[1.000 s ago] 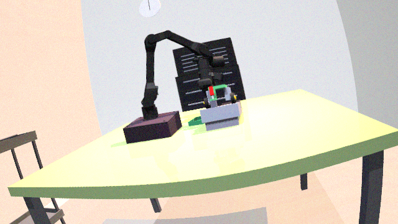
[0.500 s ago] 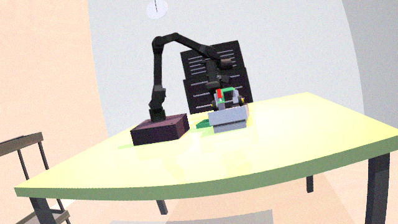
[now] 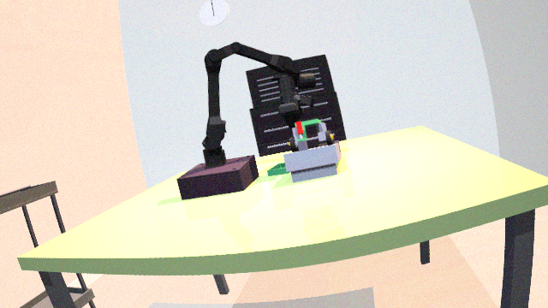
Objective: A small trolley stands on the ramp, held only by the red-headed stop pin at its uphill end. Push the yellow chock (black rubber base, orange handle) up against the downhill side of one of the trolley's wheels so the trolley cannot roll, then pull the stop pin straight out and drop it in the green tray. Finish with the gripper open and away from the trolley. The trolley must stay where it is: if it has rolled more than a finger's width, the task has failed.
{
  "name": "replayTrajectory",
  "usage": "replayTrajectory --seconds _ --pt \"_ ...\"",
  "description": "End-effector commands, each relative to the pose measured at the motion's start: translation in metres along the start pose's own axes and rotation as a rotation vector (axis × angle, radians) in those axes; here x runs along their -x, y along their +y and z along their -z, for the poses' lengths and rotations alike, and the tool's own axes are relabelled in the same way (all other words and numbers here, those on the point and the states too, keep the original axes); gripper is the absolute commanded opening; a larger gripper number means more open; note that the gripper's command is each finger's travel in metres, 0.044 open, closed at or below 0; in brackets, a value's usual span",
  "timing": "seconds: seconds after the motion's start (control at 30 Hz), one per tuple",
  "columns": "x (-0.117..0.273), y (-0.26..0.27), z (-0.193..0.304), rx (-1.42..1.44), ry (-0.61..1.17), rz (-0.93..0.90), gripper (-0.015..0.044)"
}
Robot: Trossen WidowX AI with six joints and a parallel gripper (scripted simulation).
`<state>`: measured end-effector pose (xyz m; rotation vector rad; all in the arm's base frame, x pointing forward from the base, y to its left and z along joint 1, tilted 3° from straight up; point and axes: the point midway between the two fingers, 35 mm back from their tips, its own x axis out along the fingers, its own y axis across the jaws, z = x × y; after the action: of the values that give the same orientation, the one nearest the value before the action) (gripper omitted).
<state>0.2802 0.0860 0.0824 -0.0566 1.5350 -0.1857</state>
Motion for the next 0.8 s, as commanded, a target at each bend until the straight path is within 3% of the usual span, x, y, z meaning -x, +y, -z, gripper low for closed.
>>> replayTrajectory --seconds 0.0,0.27,0.4,0.53,0.77 --pt "0.015 0.0 -0.001 -0.005 -0.009 0.0 0.019" --pt "0.033 0.0 -0.002 -0.005 -0.009 0.0 0.019" --pt "0.025 0.0 -0.001 0.0 -0.002 -0.001 0.0295" --pt "0.039 0.002 -0.024 0.023 -0.133 -0.016 0.019" --pt "0.044 -0.026 -0.033 0.29 -0.132 0.031 0.019"
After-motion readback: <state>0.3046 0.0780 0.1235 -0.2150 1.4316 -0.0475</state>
